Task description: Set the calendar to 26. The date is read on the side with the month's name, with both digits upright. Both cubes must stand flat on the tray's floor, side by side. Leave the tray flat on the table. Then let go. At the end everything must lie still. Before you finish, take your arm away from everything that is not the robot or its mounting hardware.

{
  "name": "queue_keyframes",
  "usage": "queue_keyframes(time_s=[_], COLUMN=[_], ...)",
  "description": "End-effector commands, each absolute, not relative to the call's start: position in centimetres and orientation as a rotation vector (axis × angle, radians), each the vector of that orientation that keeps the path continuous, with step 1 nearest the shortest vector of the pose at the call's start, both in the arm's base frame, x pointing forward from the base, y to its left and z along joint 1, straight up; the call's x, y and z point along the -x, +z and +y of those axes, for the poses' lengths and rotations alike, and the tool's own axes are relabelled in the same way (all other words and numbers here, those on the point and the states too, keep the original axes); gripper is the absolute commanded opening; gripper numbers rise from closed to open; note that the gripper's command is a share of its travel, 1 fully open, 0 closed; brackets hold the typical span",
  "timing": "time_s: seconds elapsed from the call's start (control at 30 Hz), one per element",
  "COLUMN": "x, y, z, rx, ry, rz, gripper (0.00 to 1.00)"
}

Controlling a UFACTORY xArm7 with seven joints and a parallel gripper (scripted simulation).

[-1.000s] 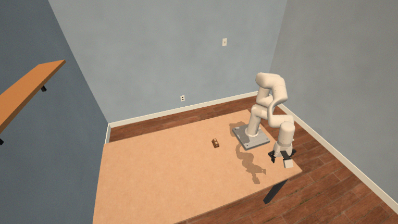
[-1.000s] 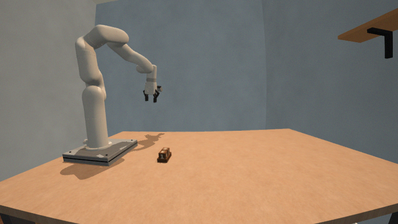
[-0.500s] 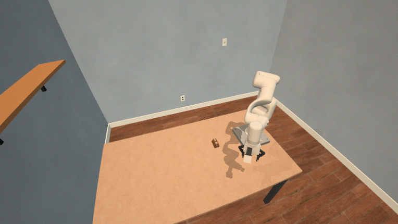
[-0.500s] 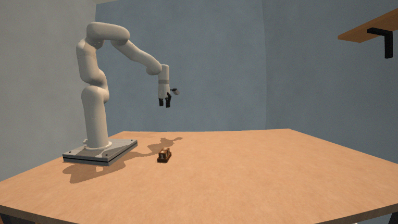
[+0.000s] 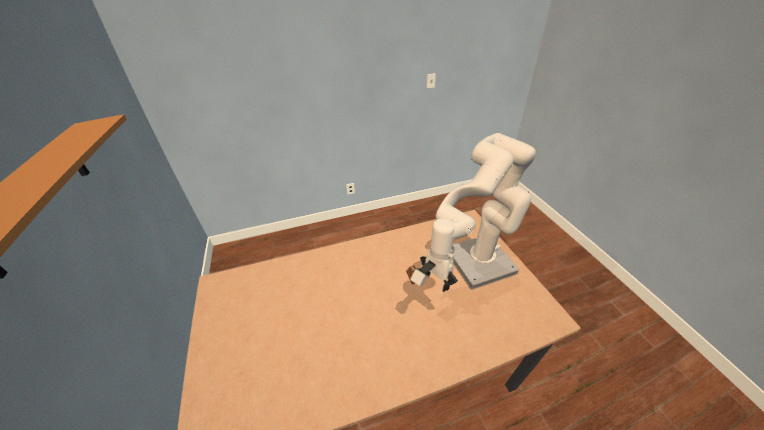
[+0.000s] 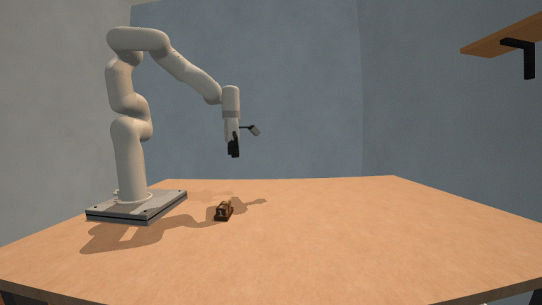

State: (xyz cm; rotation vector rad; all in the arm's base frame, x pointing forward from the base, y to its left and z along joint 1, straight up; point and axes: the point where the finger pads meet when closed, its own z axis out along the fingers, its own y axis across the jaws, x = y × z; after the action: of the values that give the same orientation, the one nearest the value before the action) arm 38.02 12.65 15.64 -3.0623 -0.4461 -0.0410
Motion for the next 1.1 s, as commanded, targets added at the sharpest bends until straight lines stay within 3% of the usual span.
queue_keyframes(time_s=[0.0,0.03,0.3,1.07], x=[-38.9,-38.7,-37.0,-35.9], y=[14.6,13.7,11.8,11.1], z=[8.1,4.4,-3.4,-6.2], rx=[3.093,3.115,3.133,3.131], ry=[-0.039,-0.030,-0.008,0.003], rz=[-0.298,-0.154,0.141,0.258], gripper=[1.00,1.00,1.00,1.00])
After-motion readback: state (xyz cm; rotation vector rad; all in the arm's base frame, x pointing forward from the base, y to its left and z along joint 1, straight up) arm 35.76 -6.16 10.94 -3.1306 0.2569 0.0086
